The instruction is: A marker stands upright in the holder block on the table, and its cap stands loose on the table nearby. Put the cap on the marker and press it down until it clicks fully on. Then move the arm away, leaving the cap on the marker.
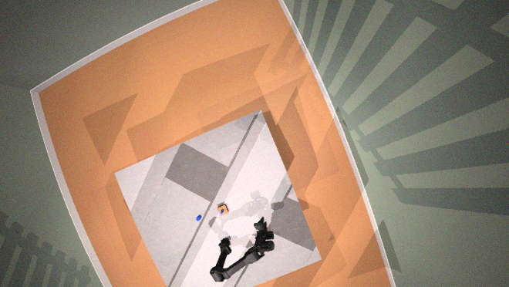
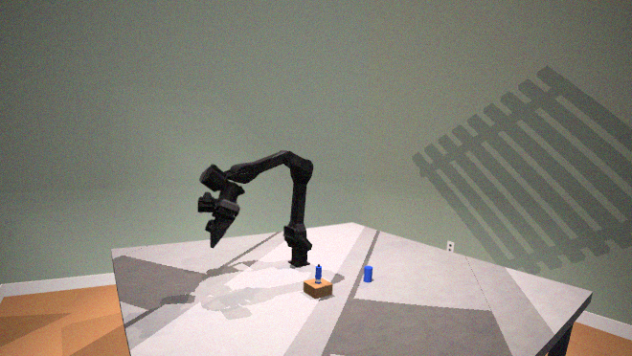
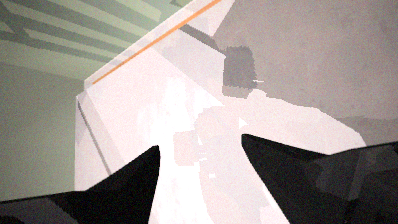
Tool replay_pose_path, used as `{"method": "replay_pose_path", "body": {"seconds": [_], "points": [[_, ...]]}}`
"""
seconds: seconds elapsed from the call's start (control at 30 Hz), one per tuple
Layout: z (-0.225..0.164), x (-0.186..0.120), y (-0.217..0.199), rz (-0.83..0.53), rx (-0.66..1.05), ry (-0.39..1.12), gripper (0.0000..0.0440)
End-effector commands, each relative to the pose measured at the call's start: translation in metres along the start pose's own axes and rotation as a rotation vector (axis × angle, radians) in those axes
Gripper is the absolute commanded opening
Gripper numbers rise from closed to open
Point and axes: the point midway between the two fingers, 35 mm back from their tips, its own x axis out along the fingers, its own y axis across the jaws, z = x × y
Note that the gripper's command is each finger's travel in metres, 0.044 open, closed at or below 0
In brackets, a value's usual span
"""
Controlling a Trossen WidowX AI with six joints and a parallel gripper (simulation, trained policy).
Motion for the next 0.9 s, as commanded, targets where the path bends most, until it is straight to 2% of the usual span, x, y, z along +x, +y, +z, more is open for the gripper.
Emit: {"method": "replay_pose_path", "body": {"seconds": [0.0, 0.87], "points": [[-0.004, 0.005, 0.005, -0.007, -0.003, 0.021, 0.0318], [-0.045, 0.037, 0.068, -0.029, -0.076, 0.173, 0.0319]]}}
